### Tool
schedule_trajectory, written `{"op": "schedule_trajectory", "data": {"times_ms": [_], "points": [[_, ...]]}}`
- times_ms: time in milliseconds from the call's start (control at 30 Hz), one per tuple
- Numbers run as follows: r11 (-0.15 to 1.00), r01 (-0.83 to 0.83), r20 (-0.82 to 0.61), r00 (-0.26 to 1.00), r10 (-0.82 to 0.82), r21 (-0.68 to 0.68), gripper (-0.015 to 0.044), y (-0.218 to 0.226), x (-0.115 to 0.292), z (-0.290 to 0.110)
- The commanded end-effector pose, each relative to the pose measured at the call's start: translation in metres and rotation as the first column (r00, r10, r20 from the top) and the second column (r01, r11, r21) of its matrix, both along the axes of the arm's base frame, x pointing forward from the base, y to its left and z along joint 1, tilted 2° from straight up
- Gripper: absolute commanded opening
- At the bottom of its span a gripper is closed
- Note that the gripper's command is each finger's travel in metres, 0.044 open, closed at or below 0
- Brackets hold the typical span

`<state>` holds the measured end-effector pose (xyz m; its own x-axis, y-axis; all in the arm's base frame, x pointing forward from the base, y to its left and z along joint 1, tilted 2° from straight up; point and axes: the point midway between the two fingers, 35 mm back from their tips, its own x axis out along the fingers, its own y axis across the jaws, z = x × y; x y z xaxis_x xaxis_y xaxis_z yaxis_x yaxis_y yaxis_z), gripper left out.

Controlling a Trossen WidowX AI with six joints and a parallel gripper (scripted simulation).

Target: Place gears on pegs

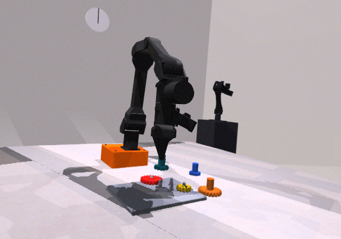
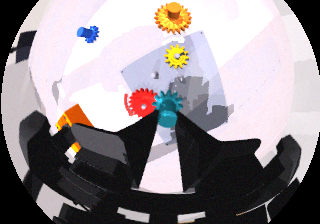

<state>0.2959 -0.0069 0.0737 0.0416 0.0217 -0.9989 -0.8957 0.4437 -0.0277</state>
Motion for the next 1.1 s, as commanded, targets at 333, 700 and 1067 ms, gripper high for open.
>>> {"op": "schedule_trajectory", "data": {"times_ms": [333,700,1067], "points": [[0.979,-0.204,0.004,0.979,0.204,-0.006,0.0,0.001,0.0,-0.018],[0.998,-0.063,0.002,0.998,0.063,0.0,0.0,0.001,0.002,-0.032],[0.972,0.233,-0.007,0.972,-0.233,0.012,0.0,0.001,0.001,-0.042]]}}
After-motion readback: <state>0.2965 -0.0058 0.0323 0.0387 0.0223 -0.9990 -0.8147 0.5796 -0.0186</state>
